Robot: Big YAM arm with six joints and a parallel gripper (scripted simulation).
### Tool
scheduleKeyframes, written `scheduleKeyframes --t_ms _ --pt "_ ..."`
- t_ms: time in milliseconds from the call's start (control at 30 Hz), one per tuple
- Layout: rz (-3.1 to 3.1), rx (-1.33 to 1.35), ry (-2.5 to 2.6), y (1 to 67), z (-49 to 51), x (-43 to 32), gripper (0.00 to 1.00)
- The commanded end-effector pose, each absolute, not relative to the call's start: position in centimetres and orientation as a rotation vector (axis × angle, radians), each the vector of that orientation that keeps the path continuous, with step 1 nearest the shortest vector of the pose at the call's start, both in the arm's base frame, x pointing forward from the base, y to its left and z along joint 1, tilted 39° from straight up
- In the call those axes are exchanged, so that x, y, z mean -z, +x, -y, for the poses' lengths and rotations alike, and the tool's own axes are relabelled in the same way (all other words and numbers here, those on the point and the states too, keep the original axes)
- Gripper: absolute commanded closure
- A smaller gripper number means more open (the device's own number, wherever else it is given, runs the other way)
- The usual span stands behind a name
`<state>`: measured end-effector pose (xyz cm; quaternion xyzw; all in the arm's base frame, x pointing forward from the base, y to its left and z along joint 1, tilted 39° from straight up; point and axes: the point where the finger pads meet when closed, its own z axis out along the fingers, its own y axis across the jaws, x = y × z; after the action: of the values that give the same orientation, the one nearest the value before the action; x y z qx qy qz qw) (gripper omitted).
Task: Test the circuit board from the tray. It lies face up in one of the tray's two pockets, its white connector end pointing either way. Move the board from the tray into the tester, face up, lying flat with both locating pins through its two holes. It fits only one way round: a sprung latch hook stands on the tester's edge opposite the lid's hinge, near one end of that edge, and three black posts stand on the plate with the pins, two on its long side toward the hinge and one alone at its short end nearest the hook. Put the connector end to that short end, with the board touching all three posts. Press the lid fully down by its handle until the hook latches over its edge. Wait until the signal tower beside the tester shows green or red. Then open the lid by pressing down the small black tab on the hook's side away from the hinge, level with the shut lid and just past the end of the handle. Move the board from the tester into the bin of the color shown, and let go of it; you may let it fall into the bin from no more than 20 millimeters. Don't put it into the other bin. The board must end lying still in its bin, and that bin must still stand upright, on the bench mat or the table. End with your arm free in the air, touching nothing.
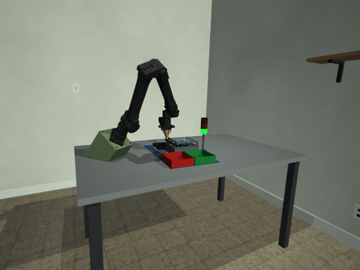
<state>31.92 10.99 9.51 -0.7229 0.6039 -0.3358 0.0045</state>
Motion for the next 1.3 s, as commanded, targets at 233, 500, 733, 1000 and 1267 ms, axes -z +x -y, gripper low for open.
scheduleKeyframes --t_ms 233,500,733,1000,1267 --pt "-1.915 1.043 -2.262 32.54 -10.48 -8.41 1.00" --pt "-1.915 1.043 -2.262 32.54 -10.48 -8.41 1.00" --pt "-1.915 1.043 -2.262 32.54 -10.48 -8.41 1.00" --pt "-1.913 1.046 -2.255 32.80 -10.55 -8.54 1.00" --pt "-1.913 1.048 -2.255 32.81 -10.54 -8.54 1.00"
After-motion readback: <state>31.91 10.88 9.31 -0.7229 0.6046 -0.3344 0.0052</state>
